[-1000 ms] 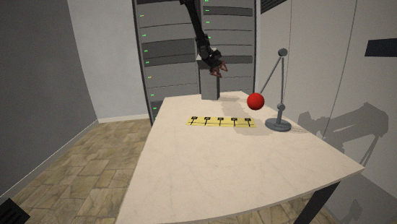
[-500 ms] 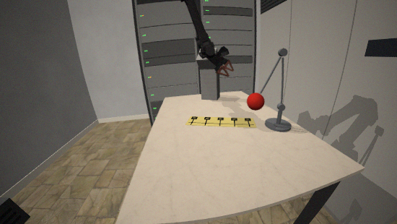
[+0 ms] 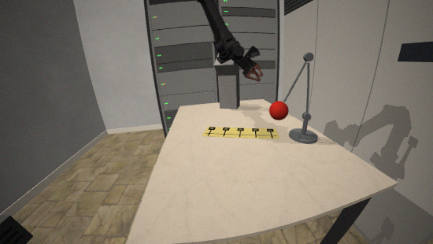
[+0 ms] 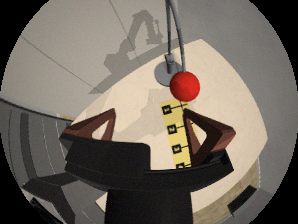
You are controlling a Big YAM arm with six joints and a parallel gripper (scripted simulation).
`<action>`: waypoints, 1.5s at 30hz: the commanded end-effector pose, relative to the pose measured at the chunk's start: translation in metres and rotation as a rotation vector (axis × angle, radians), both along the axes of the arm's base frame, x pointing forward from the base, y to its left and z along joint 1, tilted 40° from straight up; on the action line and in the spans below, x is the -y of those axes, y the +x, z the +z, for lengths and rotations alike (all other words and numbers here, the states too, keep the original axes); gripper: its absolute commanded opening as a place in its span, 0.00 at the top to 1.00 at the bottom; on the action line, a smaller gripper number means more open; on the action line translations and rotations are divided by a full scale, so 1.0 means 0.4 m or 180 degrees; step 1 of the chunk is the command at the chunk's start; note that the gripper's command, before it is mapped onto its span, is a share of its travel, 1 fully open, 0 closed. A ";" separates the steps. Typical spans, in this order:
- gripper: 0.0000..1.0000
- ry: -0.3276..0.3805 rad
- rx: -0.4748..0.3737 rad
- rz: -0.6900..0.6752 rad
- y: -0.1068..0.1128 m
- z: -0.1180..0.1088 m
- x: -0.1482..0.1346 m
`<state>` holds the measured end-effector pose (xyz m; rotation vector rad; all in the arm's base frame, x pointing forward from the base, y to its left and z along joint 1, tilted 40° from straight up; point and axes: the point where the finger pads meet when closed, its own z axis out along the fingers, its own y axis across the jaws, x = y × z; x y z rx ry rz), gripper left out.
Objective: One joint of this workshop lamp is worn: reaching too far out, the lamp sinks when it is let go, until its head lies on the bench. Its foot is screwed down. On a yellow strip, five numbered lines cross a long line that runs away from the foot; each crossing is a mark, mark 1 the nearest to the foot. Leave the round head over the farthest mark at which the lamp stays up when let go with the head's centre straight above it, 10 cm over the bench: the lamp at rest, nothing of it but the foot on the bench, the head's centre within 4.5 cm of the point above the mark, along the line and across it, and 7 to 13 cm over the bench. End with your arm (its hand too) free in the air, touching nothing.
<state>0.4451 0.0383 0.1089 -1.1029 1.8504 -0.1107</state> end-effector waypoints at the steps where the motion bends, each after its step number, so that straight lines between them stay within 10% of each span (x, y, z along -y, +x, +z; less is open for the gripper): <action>1: 0.00 -0.0125 0.0082 0.0132 0.032 0.035 -0.023; 15: 0.00 -0.0492 0.0104 0.0433 0.171 0.135 -0.123; 32: 0.00 -0.0675 0.0200 0.0614 0.234 0.194 -0.035; 45: 0.00 -0.0634 0.0155 0.0573 0.270 0.137 -0.065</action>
